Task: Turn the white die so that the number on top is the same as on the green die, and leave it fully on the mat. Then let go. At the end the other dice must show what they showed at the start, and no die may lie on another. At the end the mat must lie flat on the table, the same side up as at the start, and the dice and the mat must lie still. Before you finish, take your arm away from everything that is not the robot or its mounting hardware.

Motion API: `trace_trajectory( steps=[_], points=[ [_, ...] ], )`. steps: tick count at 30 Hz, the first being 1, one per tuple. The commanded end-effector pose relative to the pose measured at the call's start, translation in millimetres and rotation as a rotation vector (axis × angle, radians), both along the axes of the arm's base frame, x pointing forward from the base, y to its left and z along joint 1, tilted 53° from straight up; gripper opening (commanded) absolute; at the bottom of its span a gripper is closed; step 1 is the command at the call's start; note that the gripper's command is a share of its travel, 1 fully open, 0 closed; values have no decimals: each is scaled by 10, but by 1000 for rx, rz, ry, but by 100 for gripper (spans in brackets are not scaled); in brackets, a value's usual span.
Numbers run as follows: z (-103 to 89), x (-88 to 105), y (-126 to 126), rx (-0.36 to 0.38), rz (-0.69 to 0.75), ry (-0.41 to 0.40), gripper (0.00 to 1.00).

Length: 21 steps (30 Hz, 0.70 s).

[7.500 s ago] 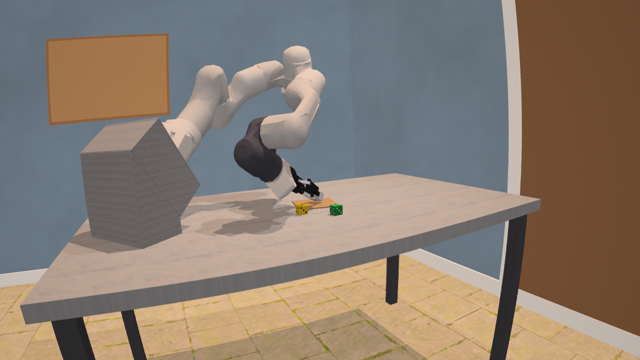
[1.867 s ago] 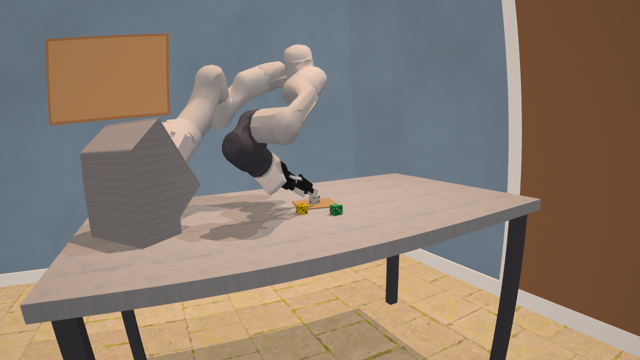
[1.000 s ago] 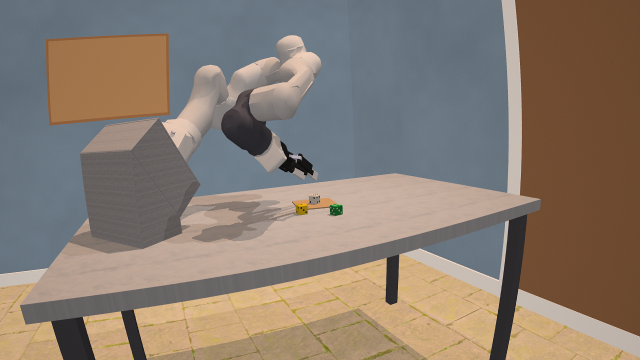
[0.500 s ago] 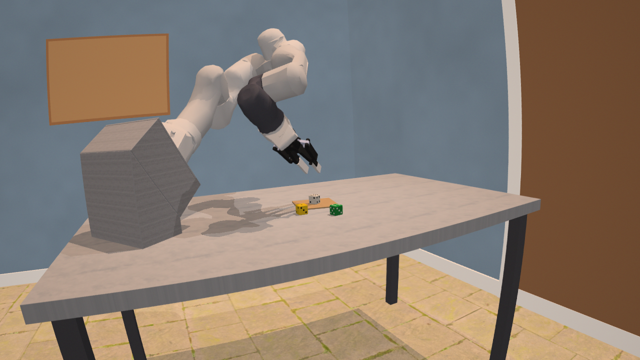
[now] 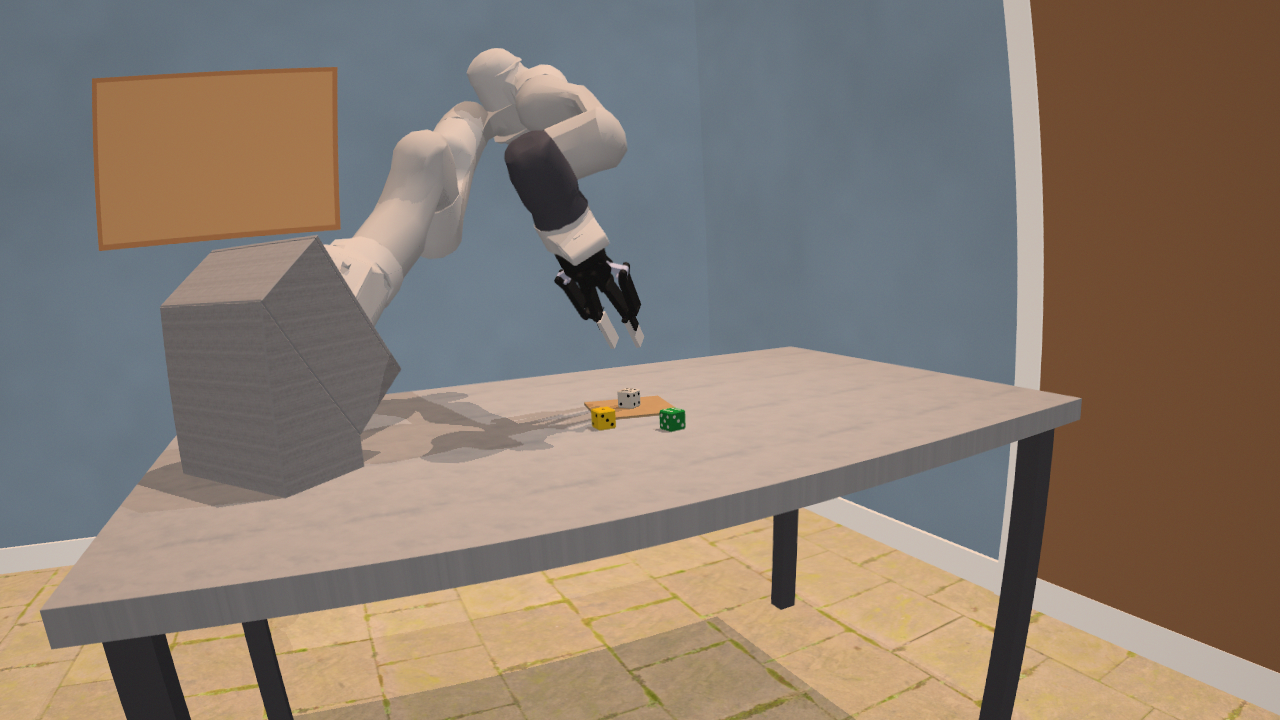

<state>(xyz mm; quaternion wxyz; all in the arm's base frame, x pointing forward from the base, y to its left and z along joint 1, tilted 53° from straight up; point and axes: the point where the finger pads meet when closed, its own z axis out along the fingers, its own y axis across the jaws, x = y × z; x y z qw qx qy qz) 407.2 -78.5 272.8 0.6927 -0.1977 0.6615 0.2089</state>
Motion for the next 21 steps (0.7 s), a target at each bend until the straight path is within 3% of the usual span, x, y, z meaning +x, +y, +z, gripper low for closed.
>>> trace_trajectory(
  steps=[1,10,12,21],
  points=[
    [-169,-12,-43,46,-4,168,28],
    [-96,-2,-41,-11,5,257,28],
    [-37,9,-56,-59,4,324,28],
    [64,57,-107,-152,-7,447,28]
  ],
)
